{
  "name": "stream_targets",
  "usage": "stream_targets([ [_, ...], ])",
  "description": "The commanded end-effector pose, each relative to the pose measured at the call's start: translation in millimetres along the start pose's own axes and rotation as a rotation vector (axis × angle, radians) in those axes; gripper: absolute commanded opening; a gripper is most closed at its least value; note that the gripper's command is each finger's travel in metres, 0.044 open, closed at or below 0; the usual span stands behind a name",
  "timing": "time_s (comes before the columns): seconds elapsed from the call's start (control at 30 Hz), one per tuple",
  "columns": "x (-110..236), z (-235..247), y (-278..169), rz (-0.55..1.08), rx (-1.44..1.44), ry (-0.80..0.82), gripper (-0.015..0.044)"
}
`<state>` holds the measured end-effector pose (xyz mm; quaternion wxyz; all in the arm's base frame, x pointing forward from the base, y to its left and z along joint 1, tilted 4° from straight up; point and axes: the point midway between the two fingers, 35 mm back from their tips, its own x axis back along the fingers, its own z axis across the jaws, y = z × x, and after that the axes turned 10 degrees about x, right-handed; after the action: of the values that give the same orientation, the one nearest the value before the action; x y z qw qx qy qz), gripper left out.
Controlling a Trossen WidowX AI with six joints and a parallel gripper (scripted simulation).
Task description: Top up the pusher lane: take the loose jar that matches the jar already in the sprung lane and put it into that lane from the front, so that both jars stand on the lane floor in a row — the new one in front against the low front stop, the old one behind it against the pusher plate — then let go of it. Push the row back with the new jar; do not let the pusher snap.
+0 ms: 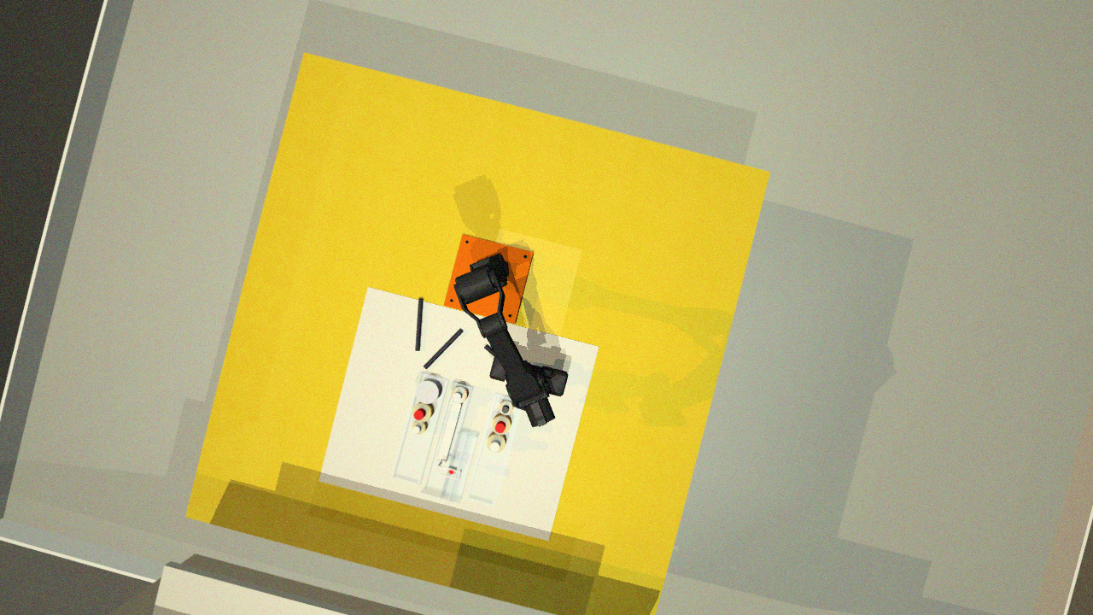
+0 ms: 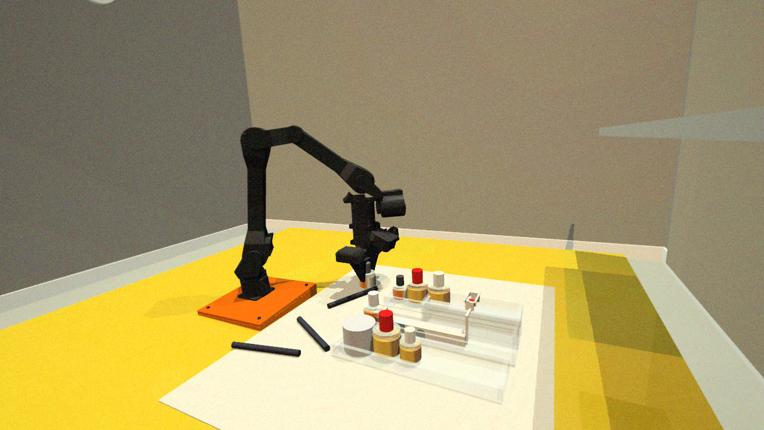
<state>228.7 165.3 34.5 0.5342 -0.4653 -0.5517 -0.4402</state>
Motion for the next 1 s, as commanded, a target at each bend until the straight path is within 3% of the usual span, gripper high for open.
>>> stream_targets([
  [0.0,6.6,2.4,2.2,-0.001,0.012,0.000,0.0006],
  [0.67,101.5,1.5,8.0,-0.001,0.005,-0.003,0.0000],
  [0.97,98.5,-19.8,16.7,-0.002,0.003,-0.005,0.0000],
])
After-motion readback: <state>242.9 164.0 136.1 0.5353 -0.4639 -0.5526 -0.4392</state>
